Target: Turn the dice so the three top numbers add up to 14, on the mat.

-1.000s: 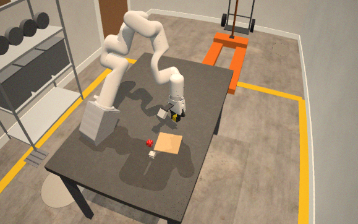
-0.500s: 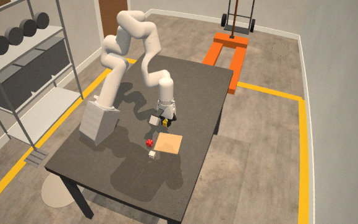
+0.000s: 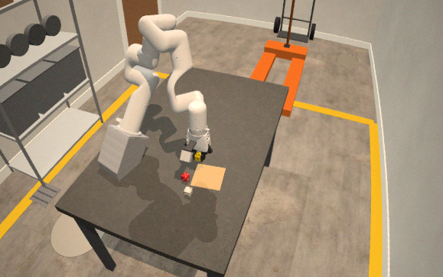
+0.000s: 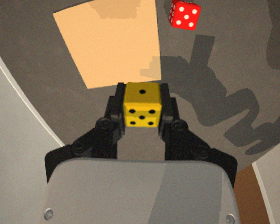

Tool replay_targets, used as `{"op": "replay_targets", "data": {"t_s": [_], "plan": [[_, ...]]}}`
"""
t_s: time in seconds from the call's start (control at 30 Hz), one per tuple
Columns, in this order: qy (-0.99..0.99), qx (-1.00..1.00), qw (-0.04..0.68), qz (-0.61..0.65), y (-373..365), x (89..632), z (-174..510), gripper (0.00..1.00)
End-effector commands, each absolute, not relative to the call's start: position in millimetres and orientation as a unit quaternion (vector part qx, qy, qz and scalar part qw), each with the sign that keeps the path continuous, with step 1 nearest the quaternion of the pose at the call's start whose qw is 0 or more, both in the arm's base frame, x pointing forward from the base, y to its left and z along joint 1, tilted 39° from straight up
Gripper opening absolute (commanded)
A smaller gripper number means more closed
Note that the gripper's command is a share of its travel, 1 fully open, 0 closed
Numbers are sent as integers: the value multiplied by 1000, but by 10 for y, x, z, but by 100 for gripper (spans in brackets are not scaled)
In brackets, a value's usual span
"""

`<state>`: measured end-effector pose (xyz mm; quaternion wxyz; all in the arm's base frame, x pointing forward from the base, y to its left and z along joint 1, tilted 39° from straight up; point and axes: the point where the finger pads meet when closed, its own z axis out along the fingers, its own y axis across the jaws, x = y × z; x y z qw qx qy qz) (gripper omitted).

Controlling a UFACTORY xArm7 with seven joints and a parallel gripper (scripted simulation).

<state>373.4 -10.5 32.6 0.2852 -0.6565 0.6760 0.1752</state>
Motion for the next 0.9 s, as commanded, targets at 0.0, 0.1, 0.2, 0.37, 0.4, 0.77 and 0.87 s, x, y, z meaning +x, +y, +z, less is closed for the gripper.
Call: {"op": "replay_targets", "data": {"t_s": [0.0,0.1,0.2,0.37,0.4,0.77,0.87], "plan": [[677,-656,286,174,-119,3743,323,27],[677,-656,286,174,-103,3748,301,27],[677,-656,287,173,-68,3759,255,27],[677,-656,287,173,9,3783,155,27],[677,-656,287,173,9,3783,155,27],[677,-656,287,173,314,3877,-247,27],[677,-656,287,173,382,3898,-336,27]]}}
